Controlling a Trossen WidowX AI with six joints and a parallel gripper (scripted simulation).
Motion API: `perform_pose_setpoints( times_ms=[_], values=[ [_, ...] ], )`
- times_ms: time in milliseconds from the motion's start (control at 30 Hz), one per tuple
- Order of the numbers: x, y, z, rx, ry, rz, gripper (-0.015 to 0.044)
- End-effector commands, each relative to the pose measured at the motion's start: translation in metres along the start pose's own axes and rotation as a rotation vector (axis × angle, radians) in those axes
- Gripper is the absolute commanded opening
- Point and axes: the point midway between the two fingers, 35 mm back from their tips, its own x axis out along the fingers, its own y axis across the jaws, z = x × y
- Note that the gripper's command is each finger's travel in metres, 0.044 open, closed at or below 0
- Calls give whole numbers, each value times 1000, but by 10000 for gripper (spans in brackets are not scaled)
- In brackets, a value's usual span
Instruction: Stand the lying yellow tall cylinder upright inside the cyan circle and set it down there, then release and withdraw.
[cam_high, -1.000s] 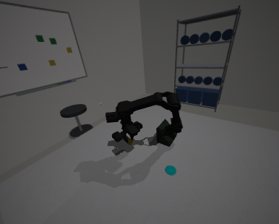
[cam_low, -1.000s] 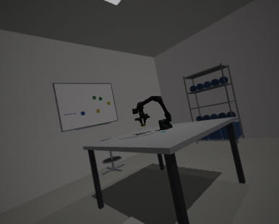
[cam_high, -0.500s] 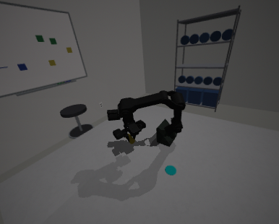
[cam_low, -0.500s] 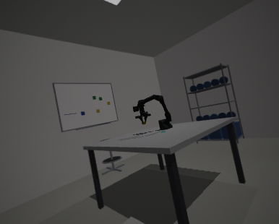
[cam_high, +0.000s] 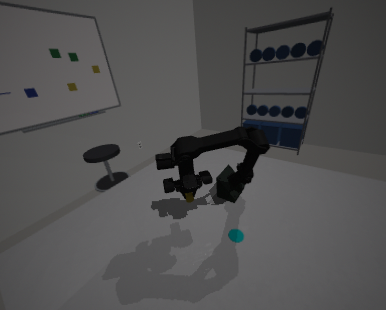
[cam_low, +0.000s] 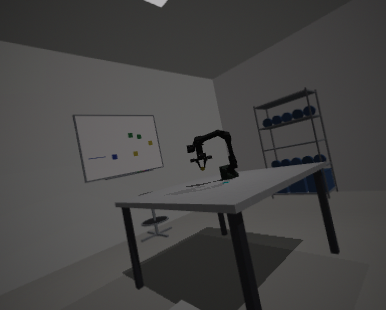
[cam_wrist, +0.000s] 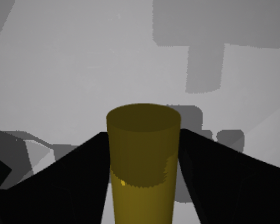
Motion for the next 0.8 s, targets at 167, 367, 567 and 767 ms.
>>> perform_pose_setpoints(
  times_ms=[167, 367, 567, 767],
  values=[
    [-4, 17, 22, 175, -4, 0, 105],
    [-6, 30, 37, 299, -4, 0, 105],
    [-8, 43, 51, 423, -4, 1, 105],
    [-9, 57, 64, 547, -5, 2, 105]
  ],
)
